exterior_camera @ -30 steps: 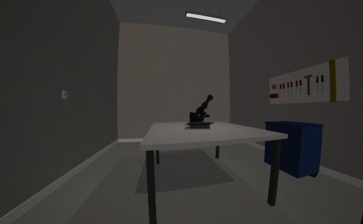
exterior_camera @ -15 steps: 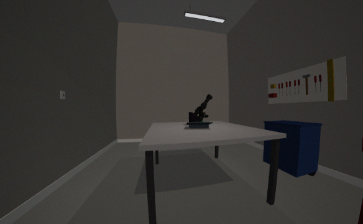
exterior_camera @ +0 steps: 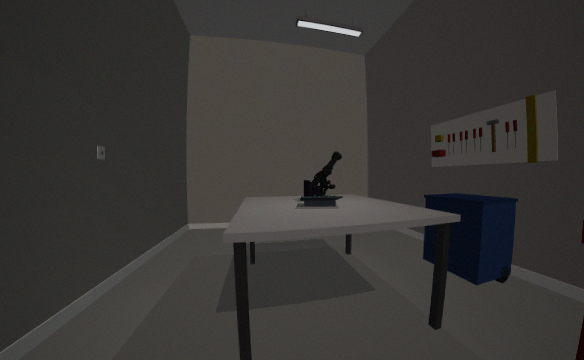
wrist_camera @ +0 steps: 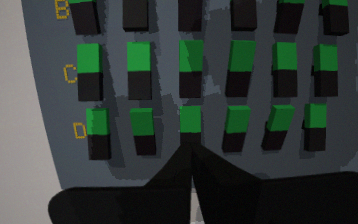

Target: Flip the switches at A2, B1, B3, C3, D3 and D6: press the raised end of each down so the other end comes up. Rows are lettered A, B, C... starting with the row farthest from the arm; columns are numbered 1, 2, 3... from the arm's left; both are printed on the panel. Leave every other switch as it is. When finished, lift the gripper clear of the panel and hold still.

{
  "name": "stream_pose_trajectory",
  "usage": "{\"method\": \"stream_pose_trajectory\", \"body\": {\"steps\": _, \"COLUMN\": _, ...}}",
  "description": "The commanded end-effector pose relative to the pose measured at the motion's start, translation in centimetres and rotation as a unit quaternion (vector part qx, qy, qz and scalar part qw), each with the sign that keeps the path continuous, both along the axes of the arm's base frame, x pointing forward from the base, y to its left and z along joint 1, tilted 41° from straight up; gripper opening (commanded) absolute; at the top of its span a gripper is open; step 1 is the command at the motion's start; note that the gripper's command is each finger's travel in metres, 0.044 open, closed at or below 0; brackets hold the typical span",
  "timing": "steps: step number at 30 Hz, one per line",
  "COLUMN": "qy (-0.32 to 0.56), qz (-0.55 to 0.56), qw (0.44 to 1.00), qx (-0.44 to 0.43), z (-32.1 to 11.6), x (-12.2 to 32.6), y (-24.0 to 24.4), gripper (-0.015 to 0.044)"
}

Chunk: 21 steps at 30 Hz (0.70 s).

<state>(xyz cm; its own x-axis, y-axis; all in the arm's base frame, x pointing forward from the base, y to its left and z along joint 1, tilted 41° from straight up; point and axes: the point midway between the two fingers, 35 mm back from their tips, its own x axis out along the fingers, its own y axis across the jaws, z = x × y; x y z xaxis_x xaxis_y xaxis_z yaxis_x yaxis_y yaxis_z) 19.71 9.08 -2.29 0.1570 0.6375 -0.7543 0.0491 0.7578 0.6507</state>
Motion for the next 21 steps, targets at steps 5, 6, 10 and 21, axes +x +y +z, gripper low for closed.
{"method": "stream_pose_trajectory", "body": {"steps": 5, "qy": 0.003, "qz": -0.002, "qw": 1.0, "qx": -0.002, "z": -0.12, "x": -0.12, "y": -0.05, "gripper": 0.0}}
{"method": "stream_pose_trajectory", "body": {"steps": 6, "qy": 0.003, "qz": -0.002, "qw": 1.0, "qx": -0.002, "z": -0.13, "x": -0.12, "y": -0.04, "gripper": 0.0}}
{"method": "stream_pose_trajectory", "body": {"steps": 10, "qy": 0.003, "qz": -0.002, "qw": 1.0, "qx": -0.002, "z": -0.17, "x": -0.11, "y": 0.0, "gripper": 0.0}}
{"method": "stream_pose_trajectory", "body": {"steps": 21, "qy": 0.003, "qz": -0.002, "qw": 1.0, "qx": -0.002, "z": -0.28, "x": -0.09, "y": 0.09, "gripper": 0.0}}
